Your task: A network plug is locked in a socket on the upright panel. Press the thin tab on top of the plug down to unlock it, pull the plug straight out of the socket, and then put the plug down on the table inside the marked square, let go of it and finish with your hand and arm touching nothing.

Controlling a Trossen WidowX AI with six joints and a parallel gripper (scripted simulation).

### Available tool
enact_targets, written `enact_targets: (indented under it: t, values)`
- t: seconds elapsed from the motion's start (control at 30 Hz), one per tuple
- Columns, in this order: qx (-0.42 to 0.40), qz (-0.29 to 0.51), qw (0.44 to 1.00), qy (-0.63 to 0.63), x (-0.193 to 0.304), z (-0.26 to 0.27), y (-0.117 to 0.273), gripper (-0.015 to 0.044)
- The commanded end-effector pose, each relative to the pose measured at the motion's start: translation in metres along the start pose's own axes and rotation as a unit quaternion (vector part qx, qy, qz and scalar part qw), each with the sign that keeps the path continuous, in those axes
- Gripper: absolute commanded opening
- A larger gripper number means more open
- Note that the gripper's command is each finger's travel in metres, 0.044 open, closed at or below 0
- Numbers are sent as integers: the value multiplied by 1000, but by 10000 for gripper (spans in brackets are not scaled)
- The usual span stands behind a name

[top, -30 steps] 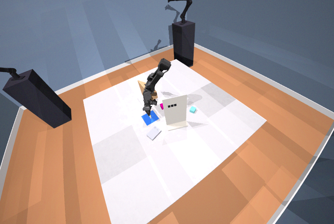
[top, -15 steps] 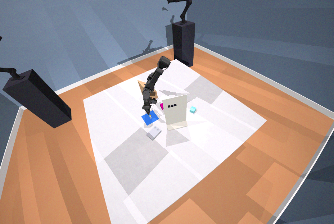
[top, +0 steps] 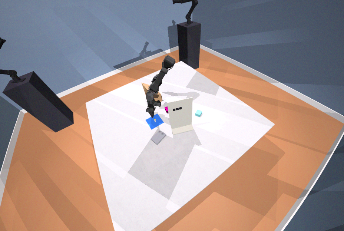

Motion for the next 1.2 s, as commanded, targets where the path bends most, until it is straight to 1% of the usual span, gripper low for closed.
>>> enact_targets:
  t: [0.0,1.17]
  values:
    - [2,-3,1000,3,0,-4,3,156]
    - [1,-1,1000,3,4,-23,33,156]
Point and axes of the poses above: the point midway between the two fingers, 35 mm back from their tips, its own y axis back along the fingers, its own z axis across the jaws, x = y × z, the point moved 3 cm from there along y, back along the fingers, and after that the axes turned 8 degrees about y, right-handed, at the moved point
